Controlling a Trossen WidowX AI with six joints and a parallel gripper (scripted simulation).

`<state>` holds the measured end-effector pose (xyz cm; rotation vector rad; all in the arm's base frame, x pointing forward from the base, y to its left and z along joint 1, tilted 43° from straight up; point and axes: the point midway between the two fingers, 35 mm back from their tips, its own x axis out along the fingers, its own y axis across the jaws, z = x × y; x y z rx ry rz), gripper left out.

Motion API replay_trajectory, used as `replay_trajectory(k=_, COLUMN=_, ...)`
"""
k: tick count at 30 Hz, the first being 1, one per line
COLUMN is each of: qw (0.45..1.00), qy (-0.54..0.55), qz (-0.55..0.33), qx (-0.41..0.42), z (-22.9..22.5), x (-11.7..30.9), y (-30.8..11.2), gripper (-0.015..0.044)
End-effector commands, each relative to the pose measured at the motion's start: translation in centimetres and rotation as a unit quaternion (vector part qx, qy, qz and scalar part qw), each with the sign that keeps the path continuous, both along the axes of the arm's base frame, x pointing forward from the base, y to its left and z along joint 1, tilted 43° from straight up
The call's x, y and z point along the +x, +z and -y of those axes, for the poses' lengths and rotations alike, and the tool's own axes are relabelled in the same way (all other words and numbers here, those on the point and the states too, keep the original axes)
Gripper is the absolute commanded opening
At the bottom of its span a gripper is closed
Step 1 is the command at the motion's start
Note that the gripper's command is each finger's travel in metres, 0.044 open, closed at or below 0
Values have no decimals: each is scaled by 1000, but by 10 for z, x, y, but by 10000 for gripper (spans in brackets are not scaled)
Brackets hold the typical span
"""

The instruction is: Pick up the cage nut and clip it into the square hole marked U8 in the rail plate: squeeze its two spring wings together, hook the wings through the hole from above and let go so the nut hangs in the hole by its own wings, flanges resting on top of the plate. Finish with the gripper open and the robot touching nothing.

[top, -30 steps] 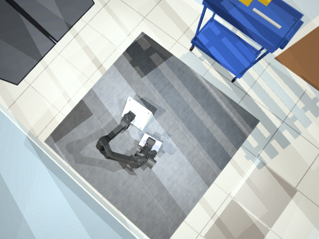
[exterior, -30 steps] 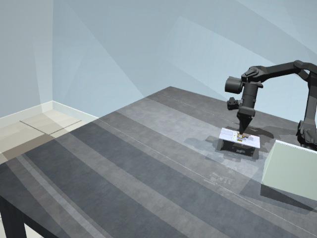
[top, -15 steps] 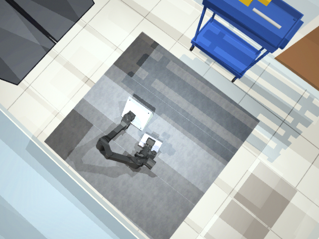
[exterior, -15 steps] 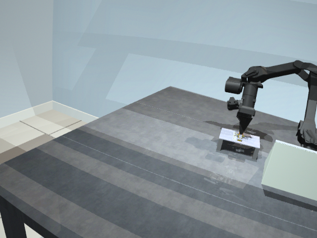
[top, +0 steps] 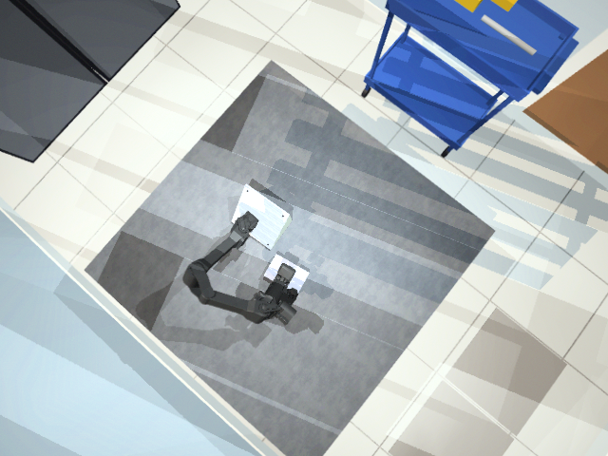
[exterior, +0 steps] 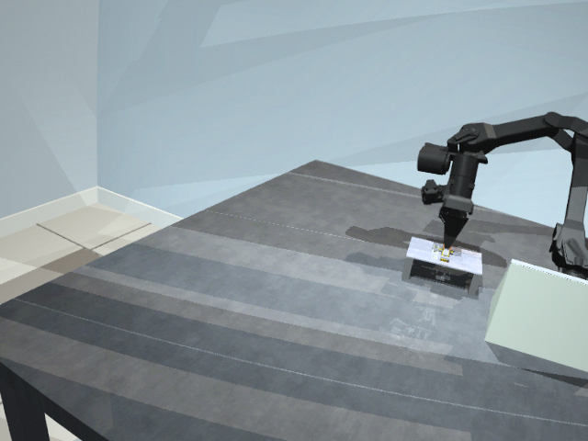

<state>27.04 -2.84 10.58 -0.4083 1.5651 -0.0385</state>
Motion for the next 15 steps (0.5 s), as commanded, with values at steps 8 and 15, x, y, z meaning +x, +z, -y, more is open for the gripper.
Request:
replay_trajectory(k=8, qw=1000, qy=2, qz=-3, qx=5, z=0, x=0, y=0, gripper=26)
replay_trajectory(k=15, qw=1000, qy=2, qz=-3, qx=6, z=-1, x=0, y=-2, gripper=26)
